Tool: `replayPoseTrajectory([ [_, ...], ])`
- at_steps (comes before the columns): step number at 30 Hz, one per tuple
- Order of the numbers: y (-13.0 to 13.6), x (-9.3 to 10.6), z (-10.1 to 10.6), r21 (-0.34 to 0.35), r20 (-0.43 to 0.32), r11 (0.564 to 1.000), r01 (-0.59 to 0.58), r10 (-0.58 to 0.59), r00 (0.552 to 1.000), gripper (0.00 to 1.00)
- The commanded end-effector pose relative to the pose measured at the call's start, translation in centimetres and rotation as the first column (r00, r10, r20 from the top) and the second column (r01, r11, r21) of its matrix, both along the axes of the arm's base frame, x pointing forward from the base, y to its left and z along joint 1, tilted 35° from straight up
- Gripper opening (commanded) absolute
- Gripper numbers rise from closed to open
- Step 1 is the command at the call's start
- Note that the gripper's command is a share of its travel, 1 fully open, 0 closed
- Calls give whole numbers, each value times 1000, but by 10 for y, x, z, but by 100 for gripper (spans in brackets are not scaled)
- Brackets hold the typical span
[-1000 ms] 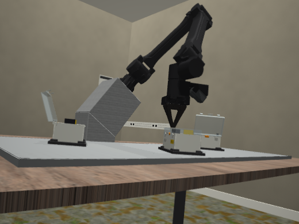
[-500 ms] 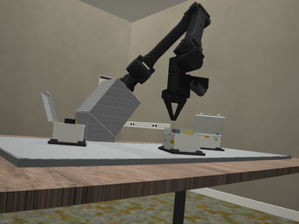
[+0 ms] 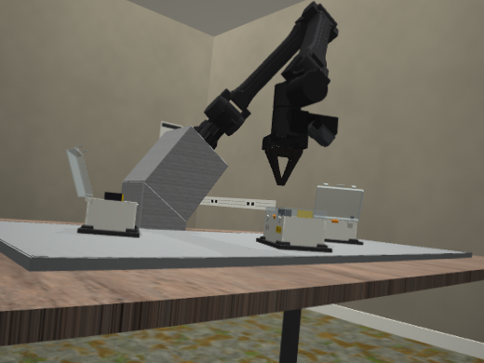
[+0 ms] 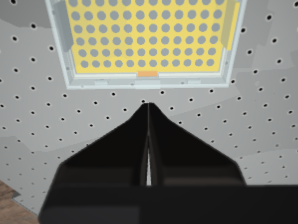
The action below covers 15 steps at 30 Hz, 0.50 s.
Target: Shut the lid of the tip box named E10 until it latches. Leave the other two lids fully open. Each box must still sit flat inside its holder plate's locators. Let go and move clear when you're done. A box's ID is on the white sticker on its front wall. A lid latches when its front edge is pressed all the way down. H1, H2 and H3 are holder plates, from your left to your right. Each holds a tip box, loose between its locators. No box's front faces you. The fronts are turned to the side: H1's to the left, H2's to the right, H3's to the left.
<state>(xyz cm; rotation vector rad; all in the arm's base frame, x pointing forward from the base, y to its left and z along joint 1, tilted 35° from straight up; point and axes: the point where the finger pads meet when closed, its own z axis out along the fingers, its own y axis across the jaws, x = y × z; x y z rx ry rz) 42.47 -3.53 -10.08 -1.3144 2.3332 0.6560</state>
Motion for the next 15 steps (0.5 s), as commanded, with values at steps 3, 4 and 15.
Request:
replayPoseTrajectory([
  [3,-12,17,21,-16,45,1000,-10,11,999,0],
  [4,-5,9,11,-6,19,1000,-20,20,1000,0],
  [15,-8,8,11,-7,20,1000,-4,4,1000,0],
])
